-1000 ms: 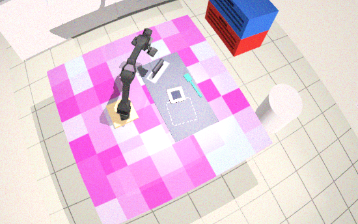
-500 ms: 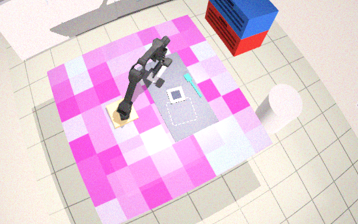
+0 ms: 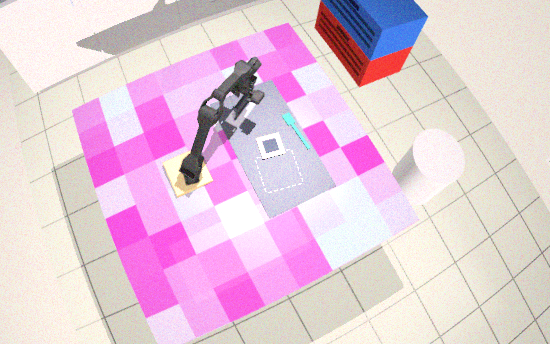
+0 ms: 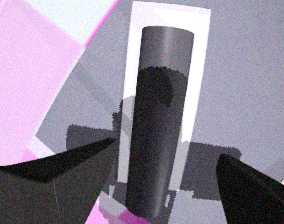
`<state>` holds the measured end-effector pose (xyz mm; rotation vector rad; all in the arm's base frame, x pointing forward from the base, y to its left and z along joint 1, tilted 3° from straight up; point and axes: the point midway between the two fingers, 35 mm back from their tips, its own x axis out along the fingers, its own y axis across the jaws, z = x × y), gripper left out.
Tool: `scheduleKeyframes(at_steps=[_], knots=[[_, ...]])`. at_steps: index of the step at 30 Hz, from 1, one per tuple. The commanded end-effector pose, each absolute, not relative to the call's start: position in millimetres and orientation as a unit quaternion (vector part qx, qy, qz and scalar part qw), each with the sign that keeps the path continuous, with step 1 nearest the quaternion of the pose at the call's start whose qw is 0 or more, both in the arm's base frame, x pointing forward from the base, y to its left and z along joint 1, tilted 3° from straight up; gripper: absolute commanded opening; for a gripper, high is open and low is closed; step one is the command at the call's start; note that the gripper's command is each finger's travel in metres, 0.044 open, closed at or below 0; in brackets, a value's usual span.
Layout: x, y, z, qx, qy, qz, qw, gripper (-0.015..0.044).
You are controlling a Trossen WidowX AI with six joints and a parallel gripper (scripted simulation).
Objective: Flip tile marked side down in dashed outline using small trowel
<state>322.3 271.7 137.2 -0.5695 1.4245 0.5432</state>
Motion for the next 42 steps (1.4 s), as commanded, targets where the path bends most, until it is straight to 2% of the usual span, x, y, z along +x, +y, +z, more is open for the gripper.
scheduleKeyframes(at_steps=[1, 17, 38, 42], knots=[[323.2, 270.8, 127.4, -0.259, 0.639, 0.241, 0.683, 0.0270], [324.4, 270.0, 103.8, -0.258, 0.640, 0.241, 0.683, 0.0270], [324.4, 270.0, 103.8, -0.258, 0.640, 0.241, 0.683, 0.0130], [324.4, 270.0, 103.8, -0.258, 0.640, 0.241, 0.683, 0.0130]])
